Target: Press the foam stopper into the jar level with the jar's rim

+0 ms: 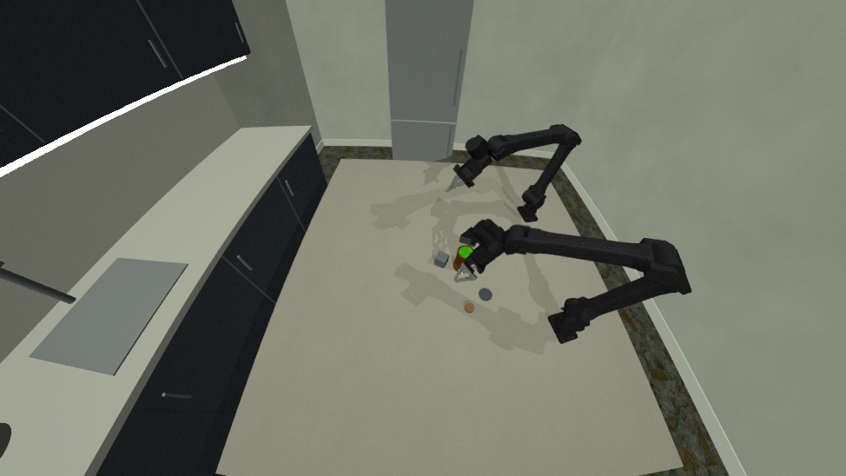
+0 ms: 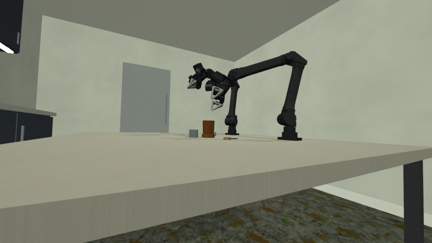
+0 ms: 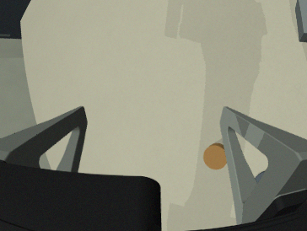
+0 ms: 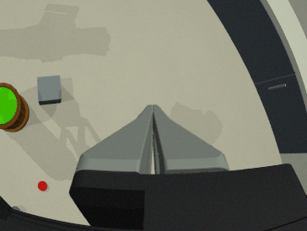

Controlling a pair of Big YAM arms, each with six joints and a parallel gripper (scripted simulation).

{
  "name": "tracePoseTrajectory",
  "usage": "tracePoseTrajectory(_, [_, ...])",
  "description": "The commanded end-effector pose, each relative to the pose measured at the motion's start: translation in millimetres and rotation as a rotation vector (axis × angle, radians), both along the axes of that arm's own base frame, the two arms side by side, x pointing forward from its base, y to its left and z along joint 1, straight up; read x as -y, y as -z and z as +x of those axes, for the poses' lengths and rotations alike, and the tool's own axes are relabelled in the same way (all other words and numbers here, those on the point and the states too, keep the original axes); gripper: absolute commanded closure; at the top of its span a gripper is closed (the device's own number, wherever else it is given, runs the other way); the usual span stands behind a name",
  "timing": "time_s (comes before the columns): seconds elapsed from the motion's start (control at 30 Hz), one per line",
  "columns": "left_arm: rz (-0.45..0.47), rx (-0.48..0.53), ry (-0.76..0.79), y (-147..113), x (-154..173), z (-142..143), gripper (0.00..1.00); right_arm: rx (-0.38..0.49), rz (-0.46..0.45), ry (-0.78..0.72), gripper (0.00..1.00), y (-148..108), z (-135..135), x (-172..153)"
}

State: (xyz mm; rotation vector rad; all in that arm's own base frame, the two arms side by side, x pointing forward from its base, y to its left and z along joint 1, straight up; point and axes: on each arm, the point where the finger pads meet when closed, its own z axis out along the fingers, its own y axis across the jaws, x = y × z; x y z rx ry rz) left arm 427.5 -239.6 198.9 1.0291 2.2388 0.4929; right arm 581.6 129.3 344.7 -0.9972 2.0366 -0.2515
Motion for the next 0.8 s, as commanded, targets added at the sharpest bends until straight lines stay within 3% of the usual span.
tracePoseTrajectory(0.0, [-0.209, 0.164, -0.111, -71.4, -7.8, 47.0, 0.02, 0.096, 0.128, 0.128, 1.0, -30.9, 0.8, 27.1])
tracePoseTrajectory(0.2, [-0.405, 0.286, -0.201, -120.1, -48.0, 86.2, 0.02, 0.205, 0.265, 0.227, 1.0, -58.7, -5.8, 49.8])
tracePoseTrajectory(0.3, [-0.426, 0.292, -0.211, -127.9, -54.5, 94.6, 0.02, 0.22, 0.285, 0.22, 1.0, -63.9, -3.4, 41.8])
tracePoseTrajectory(0.33, [-0.457, 0.321, -0.226, -137.5, -64.3, 100.5, 0.02, 0.236, 0.304, 0.252, 1.0, -65.9, -7.6, 56.5])
tracePoseTrajectory(0.47, [-0.583, 0.451, -0.262, -172.5, -92.6, 101.4, 0.02, 0.307, 0.39, 0.309, 1.0, -83.5, -15.2, 74.7])
tracePoseTrajectory(0.77, [-0.768, 0.654, -0.304, -256.6, -165.3, 115.5, 0.02, 0.458, 0.582, 0.398, 1.0, -121.6, -36.5, 105.8])
